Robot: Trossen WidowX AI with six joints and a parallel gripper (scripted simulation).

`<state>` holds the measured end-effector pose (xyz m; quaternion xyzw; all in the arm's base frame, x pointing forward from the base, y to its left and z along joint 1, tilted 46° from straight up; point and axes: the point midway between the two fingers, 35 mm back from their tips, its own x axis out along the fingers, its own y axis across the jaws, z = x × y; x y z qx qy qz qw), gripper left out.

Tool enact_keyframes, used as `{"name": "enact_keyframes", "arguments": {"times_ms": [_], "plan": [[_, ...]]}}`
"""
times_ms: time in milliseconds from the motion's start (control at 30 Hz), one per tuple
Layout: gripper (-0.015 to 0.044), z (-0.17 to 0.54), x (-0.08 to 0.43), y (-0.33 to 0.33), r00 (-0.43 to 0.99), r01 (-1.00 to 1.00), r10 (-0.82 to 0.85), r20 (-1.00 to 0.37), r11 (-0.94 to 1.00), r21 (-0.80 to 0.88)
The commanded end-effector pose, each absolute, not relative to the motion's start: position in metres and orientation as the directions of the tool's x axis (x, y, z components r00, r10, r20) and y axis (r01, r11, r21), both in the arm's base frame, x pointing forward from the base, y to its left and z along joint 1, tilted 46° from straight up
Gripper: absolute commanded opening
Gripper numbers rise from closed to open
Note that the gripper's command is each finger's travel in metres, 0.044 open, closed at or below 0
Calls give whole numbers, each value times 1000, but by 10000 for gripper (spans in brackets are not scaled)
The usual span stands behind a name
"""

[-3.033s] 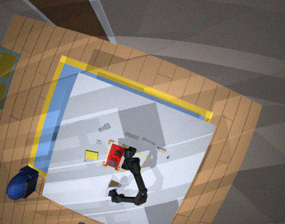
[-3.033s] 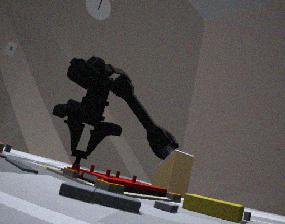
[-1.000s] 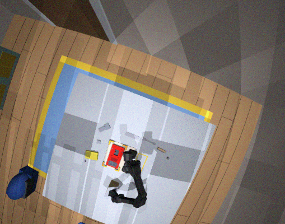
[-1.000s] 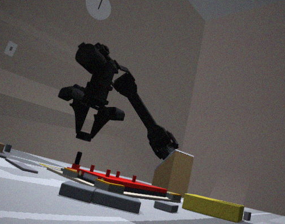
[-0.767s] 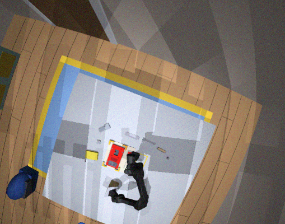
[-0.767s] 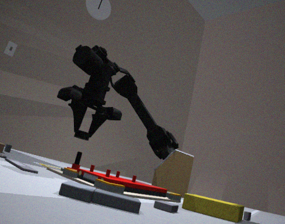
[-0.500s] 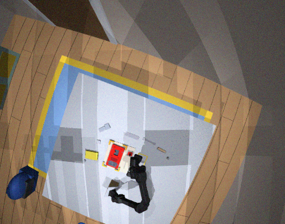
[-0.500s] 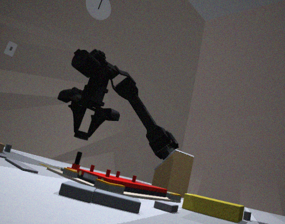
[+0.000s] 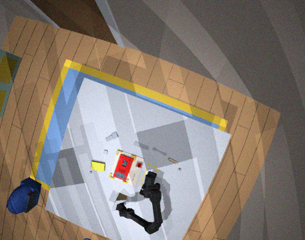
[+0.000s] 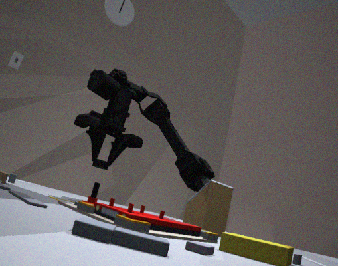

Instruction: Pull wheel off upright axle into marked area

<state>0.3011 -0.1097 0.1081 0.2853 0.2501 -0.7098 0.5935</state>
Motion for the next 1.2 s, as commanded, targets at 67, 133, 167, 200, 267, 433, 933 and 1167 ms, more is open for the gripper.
{"name": "enact_keyframes", "arguments": {"times_ms": [67, 133, 167, 200, 267, 433, 933, 1167], "plan": [[0, 113, 292, -115, -139, 985, -703, -698, -169, -26], [0, 111, 291, -117, -139, 985, -703, -698, -169, -26], [0, 109, 291, -119, -139, 985, -703, -698, -169, -26], [0, 108, 291, -121, -138, 985, -703, -698, -169, -26], [0, 103, 290, -125, -138, 985, -703, -698, -169, -26], [0, 98, 289, -131, -138, 985, -703, -698, -169, -26], [0, 46, 279, -183, -138, 985, -705, -696, -169, -25], [0, 42, 277, -189, -139, 985, -706, -695, -169, -25]]}}
